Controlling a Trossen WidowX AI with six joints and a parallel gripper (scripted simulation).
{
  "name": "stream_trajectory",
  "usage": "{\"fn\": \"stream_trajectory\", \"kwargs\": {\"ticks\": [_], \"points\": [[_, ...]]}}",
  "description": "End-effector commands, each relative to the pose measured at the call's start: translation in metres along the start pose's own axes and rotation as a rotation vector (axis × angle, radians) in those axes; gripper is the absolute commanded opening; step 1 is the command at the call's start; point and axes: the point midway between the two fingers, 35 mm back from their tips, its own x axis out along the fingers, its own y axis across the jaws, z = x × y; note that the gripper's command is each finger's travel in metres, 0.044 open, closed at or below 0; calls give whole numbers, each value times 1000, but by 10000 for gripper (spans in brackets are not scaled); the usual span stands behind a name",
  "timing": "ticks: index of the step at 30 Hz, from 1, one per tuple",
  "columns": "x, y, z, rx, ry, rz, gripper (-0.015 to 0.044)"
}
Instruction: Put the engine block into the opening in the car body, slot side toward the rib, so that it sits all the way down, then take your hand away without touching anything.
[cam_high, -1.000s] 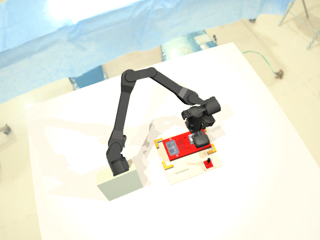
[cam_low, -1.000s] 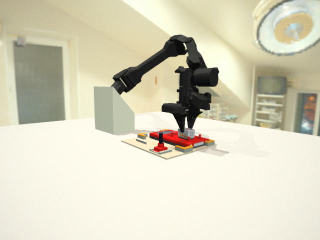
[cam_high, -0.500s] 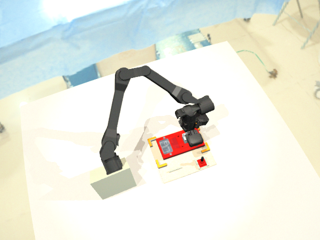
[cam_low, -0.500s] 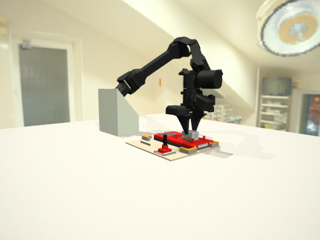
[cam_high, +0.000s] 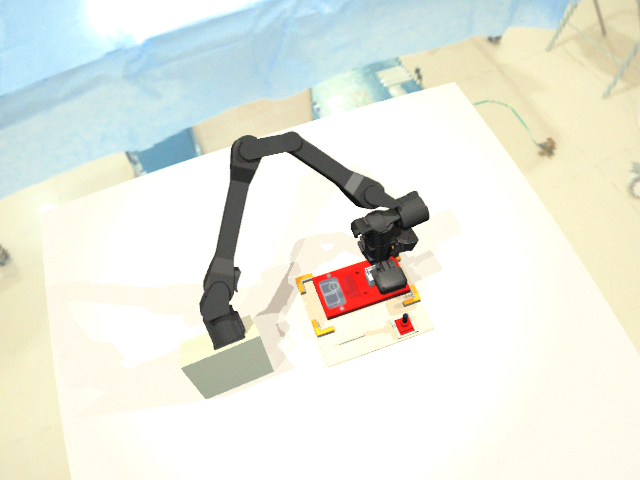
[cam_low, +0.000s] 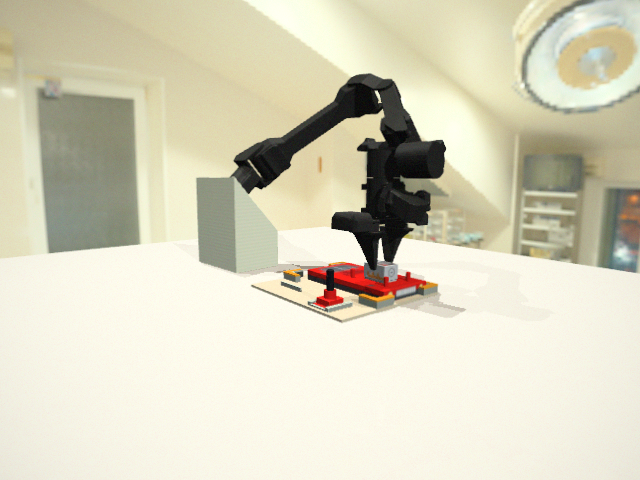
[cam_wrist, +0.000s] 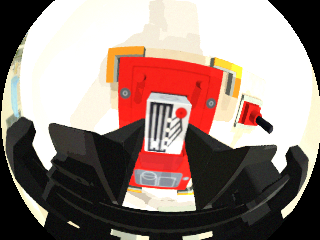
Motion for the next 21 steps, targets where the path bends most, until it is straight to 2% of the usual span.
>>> {"fn": "stream_trajectory", "kwargs": {"ticks": [1, 21], "points": [[1, 0, 0, 7, 2, 4, 160], [3, 0, 0, 7, 2, 4, 160]]}}
